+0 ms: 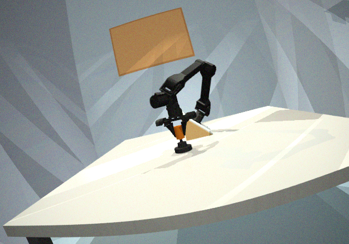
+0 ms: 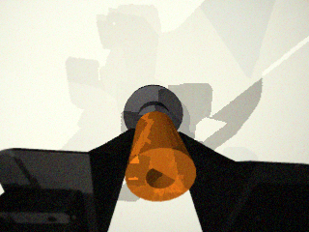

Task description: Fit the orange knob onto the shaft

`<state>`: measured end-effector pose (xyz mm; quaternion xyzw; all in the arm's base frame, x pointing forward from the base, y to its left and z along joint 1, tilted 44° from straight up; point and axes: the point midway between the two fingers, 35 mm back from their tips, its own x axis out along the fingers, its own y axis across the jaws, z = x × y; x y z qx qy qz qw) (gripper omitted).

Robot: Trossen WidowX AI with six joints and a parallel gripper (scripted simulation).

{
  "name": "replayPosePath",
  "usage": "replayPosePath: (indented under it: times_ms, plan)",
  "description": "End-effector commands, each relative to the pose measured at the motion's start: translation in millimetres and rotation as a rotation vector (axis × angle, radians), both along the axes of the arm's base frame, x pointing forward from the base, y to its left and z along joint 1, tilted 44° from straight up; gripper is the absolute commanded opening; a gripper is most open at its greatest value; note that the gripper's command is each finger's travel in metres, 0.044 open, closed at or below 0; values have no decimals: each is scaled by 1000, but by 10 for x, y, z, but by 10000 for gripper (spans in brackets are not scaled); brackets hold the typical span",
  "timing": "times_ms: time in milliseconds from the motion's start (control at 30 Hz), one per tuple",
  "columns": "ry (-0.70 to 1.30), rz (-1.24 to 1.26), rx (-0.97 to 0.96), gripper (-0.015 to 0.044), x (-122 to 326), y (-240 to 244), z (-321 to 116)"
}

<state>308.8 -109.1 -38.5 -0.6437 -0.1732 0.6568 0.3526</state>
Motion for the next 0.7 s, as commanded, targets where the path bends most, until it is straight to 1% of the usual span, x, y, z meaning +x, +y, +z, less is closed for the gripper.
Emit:
replayPosePath:
  times_ms: [0,100,233,667]
  plan:
    - [-1,-3,-3,0,15,-32,23]
    - [35,-42,1,0,17,-35,25]
    - [135,-147,13,0,24,-40,20]
    - [142,-155,14,0,-4,-5,5]
